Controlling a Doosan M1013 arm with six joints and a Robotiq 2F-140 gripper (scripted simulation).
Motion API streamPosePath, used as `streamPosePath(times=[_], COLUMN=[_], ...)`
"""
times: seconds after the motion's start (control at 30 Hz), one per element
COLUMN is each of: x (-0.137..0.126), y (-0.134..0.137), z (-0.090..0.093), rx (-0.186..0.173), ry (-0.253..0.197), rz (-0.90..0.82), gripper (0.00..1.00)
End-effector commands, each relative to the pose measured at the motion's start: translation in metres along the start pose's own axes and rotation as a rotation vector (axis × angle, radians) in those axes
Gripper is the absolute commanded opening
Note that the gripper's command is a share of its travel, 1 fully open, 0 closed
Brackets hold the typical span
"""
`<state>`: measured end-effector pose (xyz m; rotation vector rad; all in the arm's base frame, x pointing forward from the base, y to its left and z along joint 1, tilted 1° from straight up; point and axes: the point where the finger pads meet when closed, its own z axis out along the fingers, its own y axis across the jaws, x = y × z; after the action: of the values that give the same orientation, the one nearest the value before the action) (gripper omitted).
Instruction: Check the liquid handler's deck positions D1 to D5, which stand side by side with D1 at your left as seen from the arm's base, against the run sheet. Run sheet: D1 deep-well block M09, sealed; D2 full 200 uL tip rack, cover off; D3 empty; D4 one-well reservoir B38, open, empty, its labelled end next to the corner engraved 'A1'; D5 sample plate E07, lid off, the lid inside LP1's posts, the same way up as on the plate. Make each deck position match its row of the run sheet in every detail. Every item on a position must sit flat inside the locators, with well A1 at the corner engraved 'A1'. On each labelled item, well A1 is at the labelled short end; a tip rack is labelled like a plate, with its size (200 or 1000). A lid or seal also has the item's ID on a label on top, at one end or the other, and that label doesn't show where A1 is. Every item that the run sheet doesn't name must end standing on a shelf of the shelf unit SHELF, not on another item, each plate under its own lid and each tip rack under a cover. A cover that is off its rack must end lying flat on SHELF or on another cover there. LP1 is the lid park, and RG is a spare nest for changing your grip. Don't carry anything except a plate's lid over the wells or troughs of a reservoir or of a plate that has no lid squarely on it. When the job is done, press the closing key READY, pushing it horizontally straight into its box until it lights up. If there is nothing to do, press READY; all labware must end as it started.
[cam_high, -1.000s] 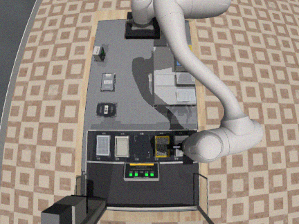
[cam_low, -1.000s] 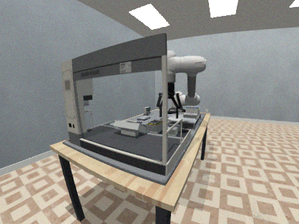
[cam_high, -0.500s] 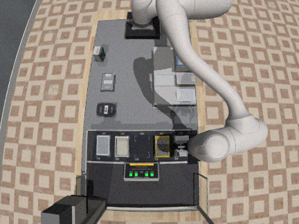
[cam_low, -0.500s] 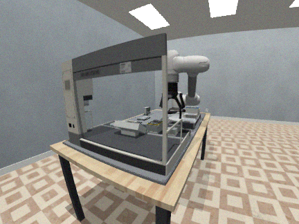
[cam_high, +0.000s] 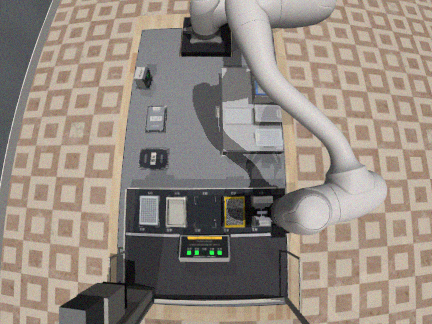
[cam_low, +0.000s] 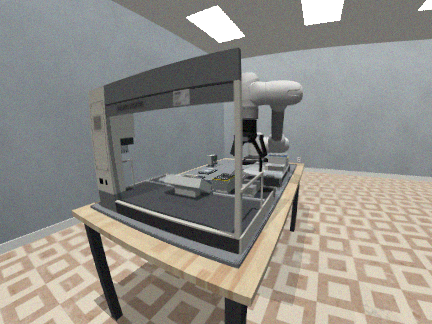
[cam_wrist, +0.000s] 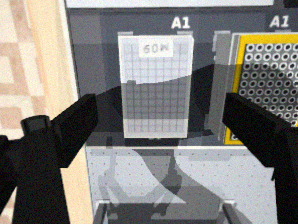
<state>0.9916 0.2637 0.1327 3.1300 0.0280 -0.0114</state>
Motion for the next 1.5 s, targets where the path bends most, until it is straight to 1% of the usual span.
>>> streamPosePath(times=[0.0,0.27,0.47,0.53,0.67,1.03,1.13,1.47], x=[0.000,0.000,0.000,0.000,0.000,0.000,0.000,0.000], y=[-0.002,-0.002,-0.004,-0.004,-0.004,-0.004,-0.004,-0.004], z=[0.003,0.003,-0.019,-0.019,-0.035,-0.072,-0.074,-0.106], rx=[0.001,0.001,0.003,0.003,0.004,0.004,0.004,0.004], ry=[-0.004,-0.004,-0.005,-0.005,-0.003,-0.003,-0.004,-0.005], rz=[0.003,0.003,0.004,0.004,0.004,0.004,0.004,0.003], gripper=[0.79,0.79,0.79,0.79,0.79,0.79,0.79,0.79])
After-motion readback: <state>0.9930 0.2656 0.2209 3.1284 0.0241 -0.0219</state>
